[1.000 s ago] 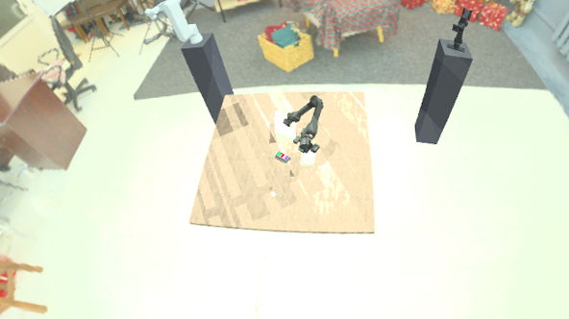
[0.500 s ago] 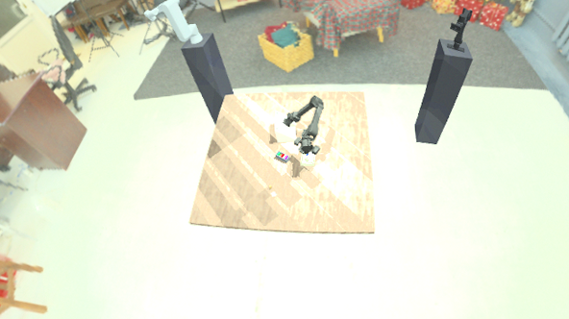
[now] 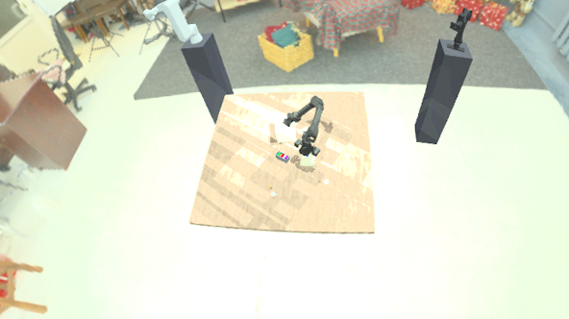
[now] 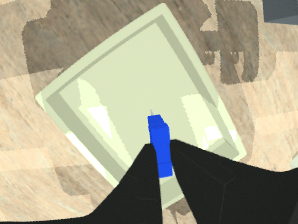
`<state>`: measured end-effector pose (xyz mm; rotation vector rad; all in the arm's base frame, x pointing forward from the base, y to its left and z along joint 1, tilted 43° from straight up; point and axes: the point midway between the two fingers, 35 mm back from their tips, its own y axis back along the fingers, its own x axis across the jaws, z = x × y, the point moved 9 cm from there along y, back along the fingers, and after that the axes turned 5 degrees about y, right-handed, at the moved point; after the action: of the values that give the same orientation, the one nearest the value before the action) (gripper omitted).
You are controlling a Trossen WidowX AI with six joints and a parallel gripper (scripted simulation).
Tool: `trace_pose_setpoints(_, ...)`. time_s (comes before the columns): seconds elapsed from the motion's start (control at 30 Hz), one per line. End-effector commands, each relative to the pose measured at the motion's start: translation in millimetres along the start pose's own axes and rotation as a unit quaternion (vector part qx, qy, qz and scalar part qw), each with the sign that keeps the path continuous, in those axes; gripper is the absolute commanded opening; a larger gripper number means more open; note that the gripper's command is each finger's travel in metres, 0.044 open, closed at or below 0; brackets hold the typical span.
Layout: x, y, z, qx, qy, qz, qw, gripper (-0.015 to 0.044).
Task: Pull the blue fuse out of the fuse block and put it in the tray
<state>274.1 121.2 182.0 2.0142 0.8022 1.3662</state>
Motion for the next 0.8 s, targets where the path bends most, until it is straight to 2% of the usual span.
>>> trace_pose_setpoints(0.0, 0, 0, 0, 0.0, 0.0, 0.0, 1.0, 0.0053)
trace_pose_setpoints(0.37, 0, 3, 0, 0.0, 0.0, 0.0, 1.0, 0.033)
trace_pose_setpoints(0.5, -1, 37, 0, 0.002, -0.003, 0.0, 1.0, 0.033)
trace_pose_setpoints(0.77, -1, 37, 0, 0.002, -0.003, 0.0, 1.0, 0.033)
